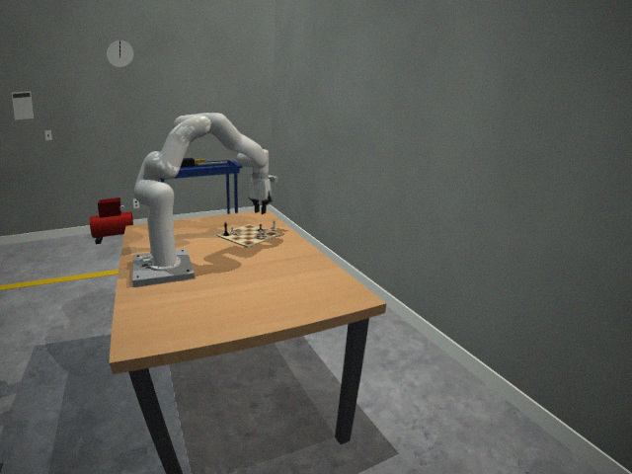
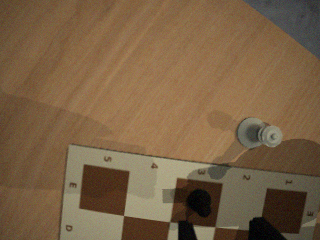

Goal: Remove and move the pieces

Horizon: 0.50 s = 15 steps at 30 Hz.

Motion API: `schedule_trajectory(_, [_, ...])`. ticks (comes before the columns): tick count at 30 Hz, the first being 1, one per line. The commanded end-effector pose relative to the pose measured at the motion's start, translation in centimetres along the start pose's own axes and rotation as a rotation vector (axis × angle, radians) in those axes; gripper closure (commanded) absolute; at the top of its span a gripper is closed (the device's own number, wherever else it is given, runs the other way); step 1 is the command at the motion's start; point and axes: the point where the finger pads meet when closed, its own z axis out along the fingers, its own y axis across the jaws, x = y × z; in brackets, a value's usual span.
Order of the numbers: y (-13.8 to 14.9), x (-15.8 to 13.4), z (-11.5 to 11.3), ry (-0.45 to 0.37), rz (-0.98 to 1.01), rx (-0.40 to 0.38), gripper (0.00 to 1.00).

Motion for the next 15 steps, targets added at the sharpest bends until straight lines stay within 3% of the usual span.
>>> schedule_trajectory(1, [0.0,0.1,0.0,0.005,0.0,0.0,0.65])
schedule_trajectory(15, [0.0,0.1,1.4,0.006,0.0,0.0,0.65])
